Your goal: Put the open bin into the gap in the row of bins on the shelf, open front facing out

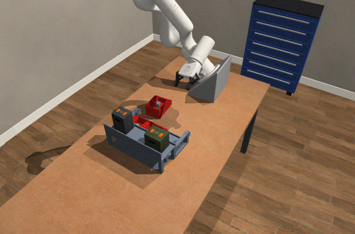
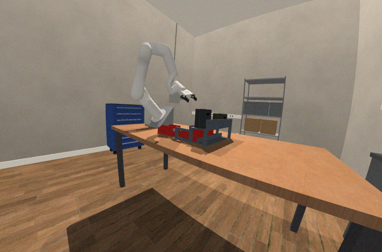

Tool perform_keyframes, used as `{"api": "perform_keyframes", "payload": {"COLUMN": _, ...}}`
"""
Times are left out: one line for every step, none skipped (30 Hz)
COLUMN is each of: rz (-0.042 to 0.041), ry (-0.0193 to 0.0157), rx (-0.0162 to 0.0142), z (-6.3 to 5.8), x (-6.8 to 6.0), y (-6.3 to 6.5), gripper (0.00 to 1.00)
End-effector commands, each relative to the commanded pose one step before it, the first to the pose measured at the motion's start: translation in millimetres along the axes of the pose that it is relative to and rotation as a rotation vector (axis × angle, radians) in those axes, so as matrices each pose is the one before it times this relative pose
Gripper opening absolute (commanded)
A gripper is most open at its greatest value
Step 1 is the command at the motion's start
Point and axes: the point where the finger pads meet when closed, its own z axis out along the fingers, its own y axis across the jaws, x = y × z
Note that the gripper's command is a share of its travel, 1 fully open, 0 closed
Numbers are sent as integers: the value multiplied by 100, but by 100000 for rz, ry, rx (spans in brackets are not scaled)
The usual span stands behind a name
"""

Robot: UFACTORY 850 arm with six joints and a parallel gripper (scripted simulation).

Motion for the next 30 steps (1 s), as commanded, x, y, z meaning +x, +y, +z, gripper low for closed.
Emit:
{"api": "perform_keyframes", "payload": {"rz": -1221, "ry": -140, "rx": -243, "z": -6, "x": -83, "y": 43, "gripper": 100}}
{"api": "perform_keyframes", "payload": {"rz": 0, "ry": 0, "rx": 0, "z": 0, "x": 0, "y": 0, "gripper": 100}}
{"api": "perform_keyframes", "payload": {"rz": 0, "ry": 0, "rx": 0, "z": 0, "x": 0, "y": 0, "gripper": 100}}
{"api": "perform_keyframes", "payload": {"rz": 0, "ry": 0, "rx": 0, "z": 0, "x": 0, "y": 0, "gripper": 100}}
{"api": "perform_keyframes", "payload": {"rz": -4746, "ry": -719, "rx": -738, "z": -1, "x": -6, "y": -3, "gripper": 100}}
{"api": "perform_keyframes", "payload": {"rz": -5088, "ry": -722, "rx": -792, "z": 0, "x": -3, "y": -6, "gripper": 100}}
{"api": "perform_keyframes", "payload": {"rz": -5088, "ry": -722, "rx": -792, "z": 0, "x": -2, "y": -6, "gripper": 100}}
{"api": "perform_keyframes", "payload": {"rz": -5088, "ry": -722, "rx": -792, "z": 0, "x": -2, "y": -6, "gripper": 100}}
{"api": "perform_keyframes", "payload": {"rz": -5088, "ry": -722, "rx": -792, "z": 0, "x": -2, "y": -6, "gripper": 100}}
{"api": "perform_keyframes", "payload": {"rz": 0, "ry": 0, "rx": 0, "z": 0, "x": 0, "y": 0, "gripper": 100}}
{"api": "perform_keyframes", "payload": {"rz": 0, "ry": 0, "rx": 0, "z": 0, "x": 0, "y": 0, "gripper": 100}}
{"api": "perform_keyframes", "payload": {"rz": 0, "ry": 0, "rx": 0, "z": 0, "x": 0, "y": 0, "gripper": 100}}
{"api": "perform_keyframes", "payload": {"rz": 0, "ry": 0, "rx": 0, "z": 0, "x": 0, "y": 0, "gripper": 100}}
{"api": "perform_keyframes", "payload": {"rz": 0, "ry": 0, "rx": 0, "z": 0, "x": 0, "y": 0, "gripper": 100}}
{"api": "perform_keyframes", "payload": {"rz": 0, "ry": 0, "rx": 0, "z": 0, "x": 0, "y": 0, "gripper": 100}}
{"api": "perform_keyframes", "payload": {"rz": 0, "ry": 0, "rx": 0, "z": 0, "x": 0, "y": 0, "gripper": 100}}
{"api": "perform_keyframes", "payload": {"rz": 0, "ry": 0, "rx": 0, "z": 0, "x": 0, "y": 0, "gripper": 100}}
{"api": "perform_keyframes", "payload": {"rz": 0, "ry": 0, "rx": 0, "z": 0, "x": 0, "y": 0, "gripper": 100}}
{"api": "perform_keyframes", "payload": {"rz": 0, "ry": 0, "rx": 0, "z": 0, "x": 0, "y": 0, "gripper": 100}}
{"api": "perform_keyframes", "payload": {"rz": 0, "ry": 0, "rx": 0, "z": 0, "x": 0, "y": 0, "gripper": 100}}
{"api": "perform_keyframes", "payload": {"rz": 0, "ry": 0, "rx": 0, "z": 0, "x": 0, "y": 0, "gripper": 100}}
{"api": "perform_keyframes", "payload": {"rz": -1147, "ry": -201, "rx": -166, "z": -1, "x": -4, "y": -2, "gripper": 100}}
{"api": "perform_keyframes", "payload": {"rz": -1492, "ry": -202, "rx": -235, "z": 0, "x": 0, "y": -3, "gripper": 100}}
{"api": "perform_keyframes", "payload": {"rz": -1492, "ry": -202, "rx": -235, "z": 0, "x": 0, "y": -3, "gripper": 100}}
{"api": "perform_keyframes", "payload": {"rz": -1492, "ry": -202, "rx": -235, "z": 0, "x": 0, "y": -3, "gripper": 100}}
{"api": "perform_keyframes", "payload": {"rz": -1492, "ry": -202, "rx": -235, "z": 0, "x": 0, "y": -3, "gripper": 100}}
{"api": "perform_keyframes", "payload": {"rz": 0, "ry": 0, "rx": 0, "z": 0, "x": 0, "y": 0, "gripper": 100}}
{"api": "perform_keyframes", "payload": {"rz": 0, "ry": 0, "rx": 0, "z": 0, "x": 0, "y": 0, "gripper": 100}}
{"api": "perform_keyframes", "payload": {"rz": 0, "ry": 0, "rx": 0, "z": 0, "x": 0, "y": 0, "gripper": 100}}
{"api": "perform_keyframes", "payload": {"rz": 0, "ry": 0, "rx": 0, "z": 0, "x": 0, "y": 0, "gripper": 100}}
